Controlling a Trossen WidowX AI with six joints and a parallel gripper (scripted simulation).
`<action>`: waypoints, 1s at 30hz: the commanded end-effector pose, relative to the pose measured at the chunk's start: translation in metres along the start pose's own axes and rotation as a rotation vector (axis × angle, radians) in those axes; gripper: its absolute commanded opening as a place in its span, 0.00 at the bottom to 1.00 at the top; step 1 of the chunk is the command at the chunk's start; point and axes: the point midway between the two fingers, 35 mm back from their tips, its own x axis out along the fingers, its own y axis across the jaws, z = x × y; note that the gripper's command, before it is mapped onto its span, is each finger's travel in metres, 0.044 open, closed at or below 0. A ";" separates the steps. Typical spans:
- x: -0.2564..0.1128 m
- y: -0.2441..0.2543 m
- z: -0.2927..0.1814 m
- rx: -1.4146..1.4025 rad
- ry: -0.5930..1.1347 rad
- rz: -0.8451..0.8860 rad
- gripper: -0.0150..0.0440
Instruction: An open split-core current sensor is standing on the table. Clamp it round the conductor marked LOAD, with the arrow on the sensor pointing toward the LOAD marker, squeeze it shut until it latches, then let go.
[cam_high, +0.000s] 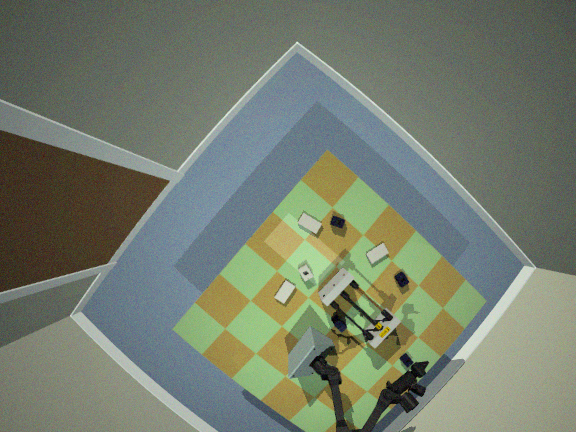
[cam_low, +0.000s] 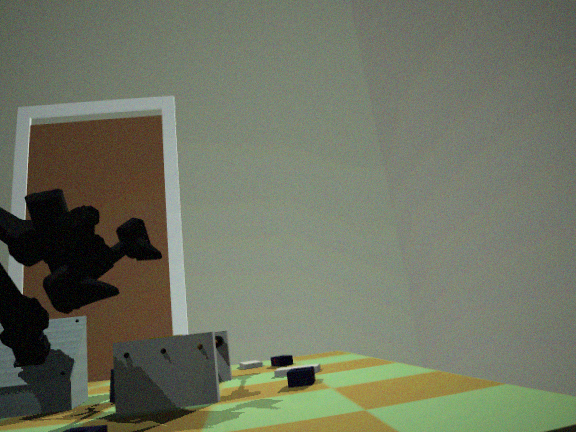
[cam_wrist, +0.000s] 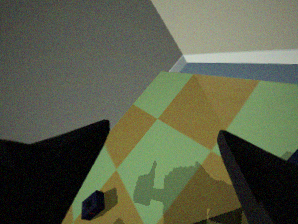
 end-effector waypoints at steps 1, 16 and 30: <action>-0.022 0.069 -0.023 -0.008 0.060 0.222 1.00; -0.104 0.186 -0.055 -0.023 0.139 0.684 1.00; -0.110 0.145 -0.173 -0.302 0.816 0.078 1.00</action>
